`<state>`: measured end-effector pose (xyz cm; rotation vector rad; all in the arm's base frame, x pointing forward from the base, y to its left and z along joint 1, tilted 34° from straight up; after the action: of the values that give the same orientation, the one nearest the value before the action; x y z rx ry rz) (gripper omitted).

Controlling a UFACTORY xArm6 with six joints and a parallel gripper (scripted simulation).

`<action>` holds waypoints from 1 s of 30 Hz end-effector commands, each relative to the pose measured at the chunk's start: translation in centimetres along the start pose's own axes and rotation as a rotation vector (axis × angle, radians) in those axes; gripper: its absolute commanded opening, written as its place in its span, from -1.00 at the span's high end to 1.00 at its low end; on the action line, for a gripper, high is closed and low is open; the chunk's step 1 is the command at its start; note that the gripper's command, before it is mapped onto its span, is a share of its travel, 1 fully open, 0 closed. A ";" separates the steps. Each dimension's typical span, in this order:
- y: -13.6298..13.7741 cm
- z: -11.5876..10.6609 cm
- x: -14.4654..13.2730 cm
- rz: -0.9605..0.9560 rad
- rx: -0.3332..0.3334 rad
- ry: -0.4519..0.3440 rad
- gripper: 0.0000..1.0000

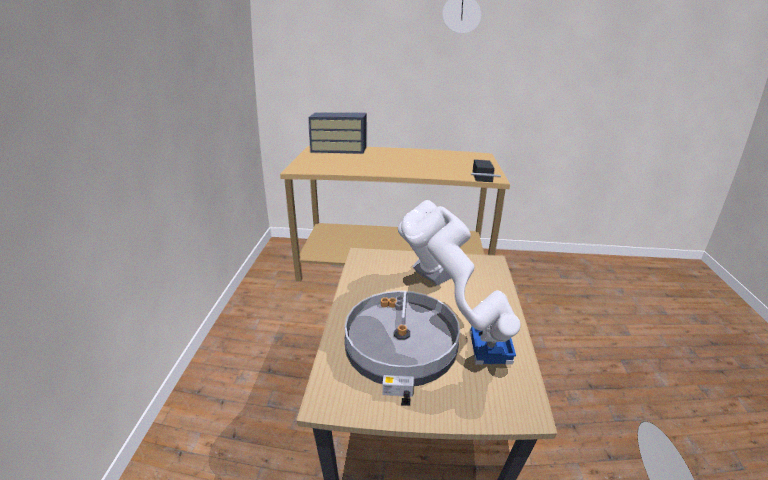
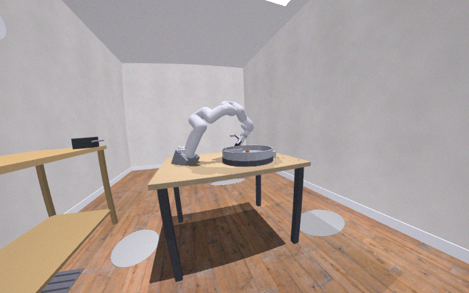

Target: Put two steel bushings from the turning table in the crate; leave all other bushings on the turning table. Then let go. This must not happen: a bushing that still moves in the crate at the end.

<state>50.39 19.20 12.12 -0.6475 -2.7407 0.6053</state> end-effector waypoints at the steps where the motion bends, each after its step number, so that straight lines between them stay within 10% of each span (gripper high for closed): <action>1: 0.1 -0.1 -0.1 -0.001 -0.003 -0.003 1.00; 28: 0.1 0.1 -0.2 -0.001 -0.003 -0.003 1.00; 30: 0.1 0.1 -0.2 -0.001 -0.003 -0.003 0.77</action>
<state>50.55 19.03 11.78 -0.6475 -2.7407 0.6052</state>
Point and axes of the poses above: the point where the finger pads meet when closed, its own z axis out along the fingers, its own y axis across the jaws, x = y × z, the point moved 5 cm from there along -z, back along the fingers, and after that the axes turned 12 degrees about z, right-handed, at the moved point
